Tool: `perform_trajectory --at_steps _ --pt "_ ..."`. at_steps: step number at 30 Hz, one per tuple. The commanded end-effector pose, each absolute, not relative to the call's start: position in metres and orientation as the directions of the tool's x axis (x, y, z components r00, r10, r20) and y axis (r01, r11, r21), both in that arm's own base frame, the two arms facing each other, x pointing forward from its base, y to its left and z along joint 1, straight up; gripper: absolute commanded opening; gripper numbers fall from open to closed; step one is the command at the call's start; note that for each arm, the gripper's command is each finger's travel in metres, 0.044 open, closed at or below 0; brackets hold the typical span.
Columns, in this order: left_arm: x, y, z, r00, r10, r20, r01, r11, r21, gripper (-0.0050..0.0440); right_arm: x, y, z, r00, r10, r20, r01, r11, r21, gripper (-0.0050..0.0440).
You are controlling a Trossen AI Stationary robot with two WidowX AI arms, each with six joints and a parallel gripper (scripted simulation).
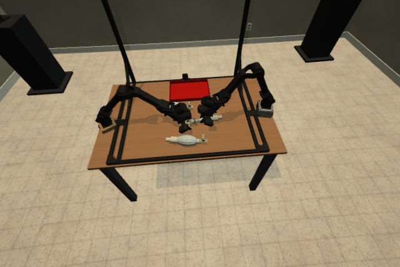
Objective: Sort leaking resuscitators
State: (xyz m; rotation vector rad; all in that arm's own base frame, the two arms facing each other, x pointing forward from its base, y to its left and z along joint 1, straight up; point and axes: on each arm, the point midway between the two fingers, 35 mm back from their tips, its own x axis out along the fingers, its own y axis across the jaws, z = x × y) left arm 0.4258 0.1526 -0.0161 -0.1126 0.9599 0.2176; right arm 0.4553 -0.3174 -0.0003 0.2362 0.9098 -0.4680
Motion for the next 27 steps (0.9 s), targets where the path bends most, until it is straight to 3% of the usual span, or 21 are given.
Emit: perform_trajectory --at_steps 1,2,3,27 --pt "0.4261 0.1519 -0.0159 0.554 0.132 -0.822 -0.232 0.973 0.0 0.0 0.4555 -0.3177 0.0003 0.524 -0.289 -0.801 0.485 0.874 0.002 0.0" --pt "0.4261 0.1519 -0.0159 0.554 0.132 -0.822 -0.232 0.973 0.0 0.0 0.4555 -0.3177 0.0003 0.524 -0.289 -0.801 0.485 0.874 0.002 0.0" --pt "0.4262 0.1518 -0.0159 0.554 0.133 -0.822 -0.232 0.973 0.001 0.0 0.4553 -0.318 0.0004 0.523 -0.291 -0.801 0.486 0.874 0.0 0.044" --pt "0.4258 0.1516 -0.0163 0.553 0.132 -0.823 -0.231 0.973 0.0 0.0 0.4551 -0.3178 -0.0007 0.522 -0.289 -0.803 0.485 0.875 0.001 0.044"
